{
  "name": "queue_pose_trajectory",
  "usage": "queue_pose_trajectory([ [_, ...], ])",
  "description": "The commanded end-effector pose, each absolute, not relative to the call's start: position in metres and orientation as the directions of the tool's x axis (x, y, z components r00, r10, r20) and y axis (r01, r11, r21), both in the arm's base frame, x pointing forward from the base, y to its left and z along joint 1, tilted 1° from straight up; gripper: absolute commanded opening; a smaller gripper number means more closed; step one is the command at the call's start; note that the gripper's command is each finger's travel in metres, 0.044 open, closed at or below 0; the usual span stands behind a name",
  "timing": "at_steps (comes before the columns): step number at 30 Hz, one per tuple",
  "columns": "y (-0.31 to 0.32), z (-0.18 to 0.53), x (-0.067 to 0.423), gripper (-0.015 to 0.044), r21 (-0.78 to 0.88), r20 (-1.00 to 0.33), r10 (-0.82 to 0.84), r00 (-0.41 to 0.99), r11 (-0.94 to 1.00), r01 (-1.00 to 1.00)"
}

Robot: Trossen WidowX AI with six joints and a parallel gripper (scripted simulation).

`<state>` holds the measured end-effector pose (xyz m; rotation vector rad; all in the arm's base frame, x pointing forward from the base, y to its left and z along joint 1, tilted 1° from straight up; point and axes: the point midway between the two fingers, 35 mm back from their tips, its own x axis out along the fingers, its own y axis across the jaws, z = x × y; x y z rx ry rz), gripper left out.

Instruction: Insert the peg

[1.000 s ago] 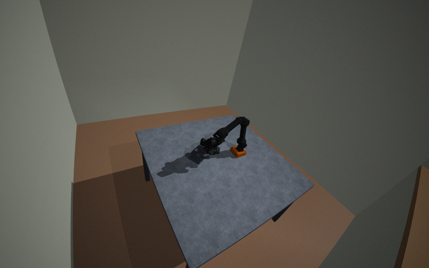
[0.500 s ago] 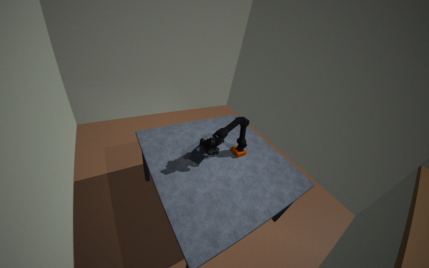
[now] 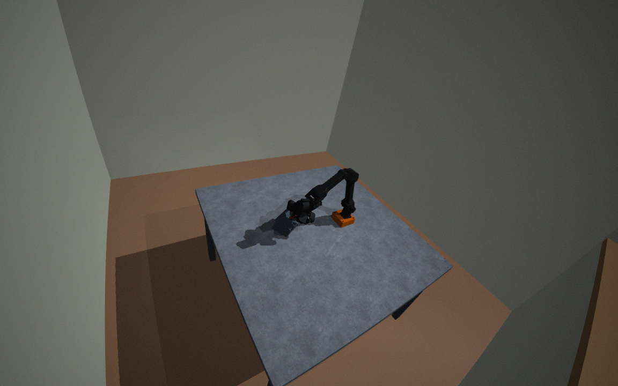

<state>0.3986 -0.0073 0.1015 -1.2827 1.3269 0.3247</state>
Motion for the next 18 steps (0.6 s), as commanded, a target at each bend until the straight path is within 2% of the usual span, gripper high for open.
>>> queue_pose_trajectory([
  [1, -0.0073, 0.0995, 0.3990, 0.0000, -0.491, -0.832, -0.459, 0.311, 0.350, -0.798],
  [18, -0.0095, 0.0936, 0.4003, 0.0000, -0.491, -0.832, -0.460, 0.311, 0.350, -0.798],
])
